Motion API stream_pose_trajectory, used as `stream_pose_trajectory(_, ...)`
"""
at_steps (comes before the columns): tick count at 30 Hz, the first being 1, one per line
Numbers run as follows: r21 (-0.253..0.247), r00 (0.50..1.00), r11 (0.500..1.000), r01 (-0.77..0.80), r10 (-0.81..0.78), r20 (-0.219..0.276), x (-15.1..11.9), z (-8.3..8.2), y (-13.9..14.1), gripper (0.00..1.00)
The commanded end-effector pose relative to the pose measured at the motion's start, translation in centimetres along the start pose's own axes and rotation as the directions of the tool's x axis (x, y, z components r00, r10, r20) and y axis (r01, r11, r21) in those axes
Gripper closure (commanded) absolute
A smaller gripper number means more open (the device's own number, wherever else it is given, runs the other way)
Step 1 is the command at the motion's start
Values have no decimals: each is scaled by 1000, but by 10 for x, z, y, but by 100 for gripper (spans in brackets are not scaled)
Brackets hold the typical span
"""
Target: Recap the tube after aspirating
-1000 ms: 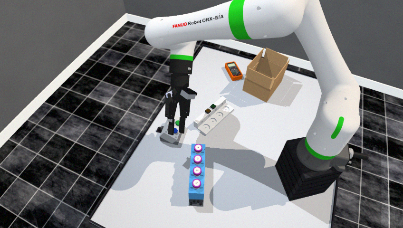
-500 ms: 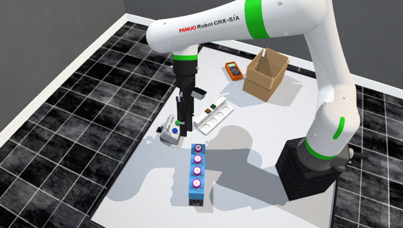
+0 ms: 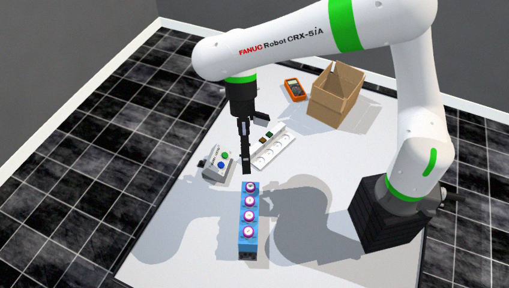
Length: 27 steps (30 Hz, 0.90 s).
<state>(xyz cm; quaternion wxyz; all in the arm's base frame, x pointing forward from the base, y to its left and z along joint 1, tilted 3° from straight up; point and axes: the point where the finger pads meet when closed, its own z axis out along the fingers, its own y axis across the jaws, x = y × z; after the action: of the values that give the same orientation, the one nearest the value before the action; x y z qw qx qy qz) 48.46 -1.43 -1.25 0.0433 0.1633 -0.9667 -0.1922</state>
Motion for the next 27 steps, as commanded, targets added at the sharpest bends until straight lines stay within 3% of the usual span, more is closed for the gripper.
stream_pose_trajectory(1, 41, 994, 993, 112, -112, -10, 6, -1, 0, 59)
stream_pose_trajectory(11, 127, 909, 901, 415, -407, -84, 27, -1, -3, 59)
stream_pose_trajectory(13, 127, 909, 901, 415, -407, -84, 27, -1, -3, 59)
stream_pose_trajectory(20, 161, 795, 779, 606, -586, -156, 38, -2, -7, 59)
stream_pose_trajectory(27, 170, 640, 617, 768, -731, -236, 46, -2, -9, 59)
